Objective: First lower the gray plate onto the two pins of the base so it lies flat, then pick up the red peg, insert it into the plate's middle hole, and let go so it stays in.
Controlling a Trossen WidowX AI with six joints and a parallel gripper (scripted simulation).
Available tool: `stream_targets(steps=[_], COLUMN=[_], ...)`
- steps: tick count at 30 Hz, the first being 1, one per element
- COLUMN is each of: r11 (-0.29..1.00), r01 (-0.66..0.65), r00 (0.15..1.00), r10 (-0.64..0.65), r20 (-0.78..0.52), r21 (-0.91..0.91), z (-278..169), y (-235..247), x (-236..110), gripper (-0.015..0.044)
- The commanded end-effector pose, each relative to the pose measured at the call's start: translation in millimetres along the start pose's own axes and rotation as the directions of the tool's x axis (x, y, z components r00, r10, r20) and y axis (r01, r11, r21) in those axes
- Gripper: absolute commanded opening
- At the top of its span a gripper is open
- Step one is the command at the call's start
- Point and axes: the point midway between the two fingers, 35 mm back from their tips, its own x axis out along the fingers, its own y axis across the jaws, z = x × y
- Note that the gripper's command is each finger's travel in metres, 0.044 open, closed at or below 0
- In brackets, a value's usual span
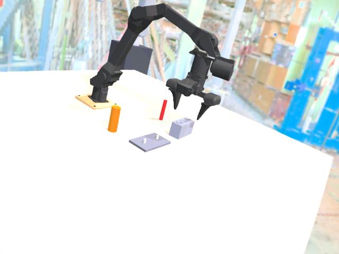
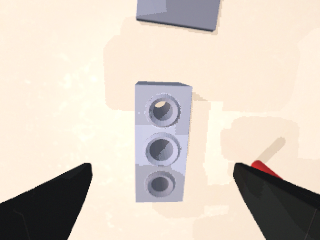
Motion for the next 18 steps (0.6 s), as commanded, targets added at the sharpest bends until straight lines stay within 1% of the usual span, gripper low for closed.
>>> stream_targets(steps=[1, 18], r11=[1.000, 1.000], r01=[-0.013, -0.013], r00=[1.000, 1.000], r10=[0.013, 0.013], r20=[-0.005, -0.005], r21=[0.006, 0.006], z=[0, 1], y=[0, 1], x=[8, 33], gripper=[0.0440, 0.0440])
